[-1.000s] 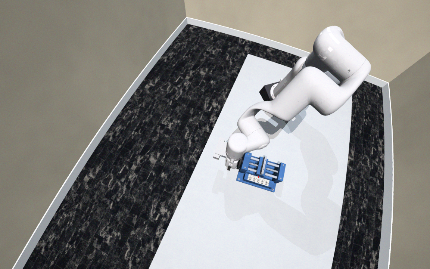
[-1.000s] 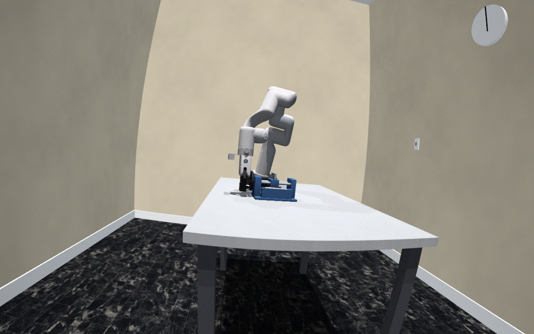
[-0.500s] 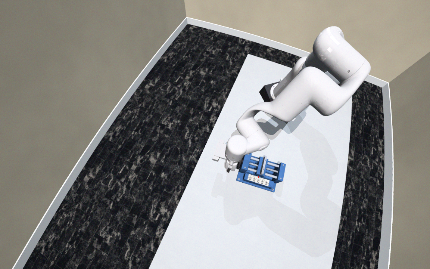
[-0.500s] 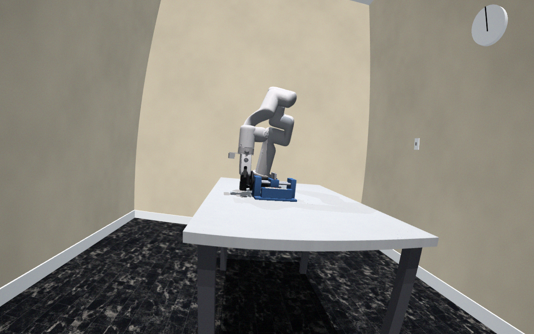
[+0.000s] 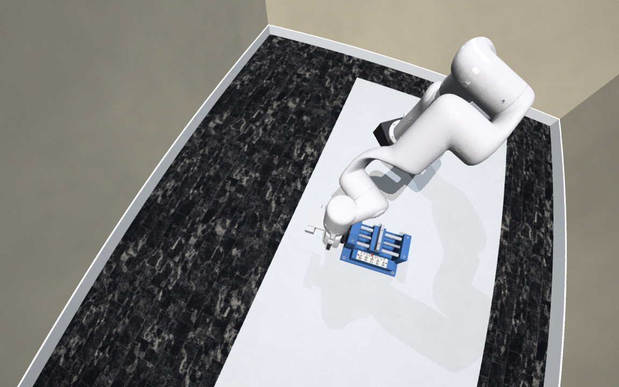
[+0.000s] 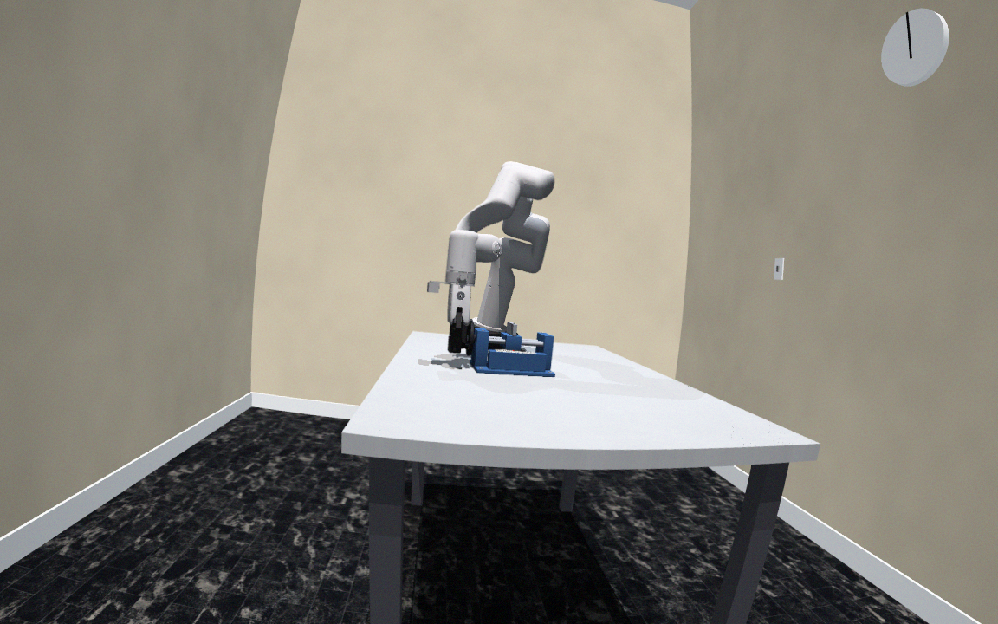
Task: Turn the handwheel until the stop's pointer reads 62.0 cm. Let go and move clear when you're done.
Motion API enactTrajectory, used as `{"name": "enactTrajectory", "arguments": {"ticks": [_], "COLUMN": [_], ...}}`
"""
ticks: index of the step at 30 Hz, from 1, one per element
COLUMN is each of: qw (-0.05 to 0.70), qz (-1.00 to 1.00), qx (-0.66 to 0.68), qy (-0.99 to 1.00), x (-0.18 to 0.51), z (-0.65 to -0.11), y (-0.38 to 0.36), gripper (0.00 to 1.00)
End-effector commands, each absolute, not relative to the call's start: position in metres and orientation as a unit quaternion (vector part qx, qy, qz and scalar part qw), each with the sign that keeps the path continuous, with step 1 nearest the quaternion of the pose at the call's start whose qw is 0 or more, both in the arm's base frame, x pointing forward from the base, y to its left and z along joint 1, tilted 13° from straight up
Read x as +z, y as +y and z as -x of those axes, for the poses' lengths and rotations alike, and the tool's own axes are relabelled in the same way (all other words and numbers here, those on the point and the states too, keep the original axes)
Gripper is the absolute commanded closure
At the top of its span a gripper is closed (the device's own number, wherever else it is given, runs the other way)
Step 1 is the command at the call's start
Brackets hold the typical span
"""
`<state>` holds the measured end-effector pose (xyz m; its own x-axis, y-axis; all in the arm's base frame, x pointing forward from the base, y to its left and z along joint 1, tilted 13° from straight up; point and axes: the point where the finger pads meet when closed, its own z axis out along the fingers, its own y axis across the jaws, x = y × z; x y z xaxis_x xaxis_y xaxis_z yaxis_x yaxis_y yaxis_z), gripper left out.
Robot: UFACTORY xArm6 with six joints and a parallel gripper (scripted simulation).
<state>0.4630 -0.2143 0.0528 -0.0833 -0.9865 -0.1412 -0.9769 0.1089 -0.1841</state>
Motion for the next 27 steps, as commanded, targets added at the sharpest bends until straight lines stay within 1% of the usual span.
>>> {"name": "enactTrajectory", "arguments": {"ticks": [1,27], "qw": [0.115,0.115], "qz": [0.667,0.667], "qx": [-0.021,-0.021], "qy": [0.736,0.736], "x": [0.0551,0.0597], "z": [-0.4635,-0.4646], "y": [-0.215,-0.2158], "gripper": [0.94,0.94]}}
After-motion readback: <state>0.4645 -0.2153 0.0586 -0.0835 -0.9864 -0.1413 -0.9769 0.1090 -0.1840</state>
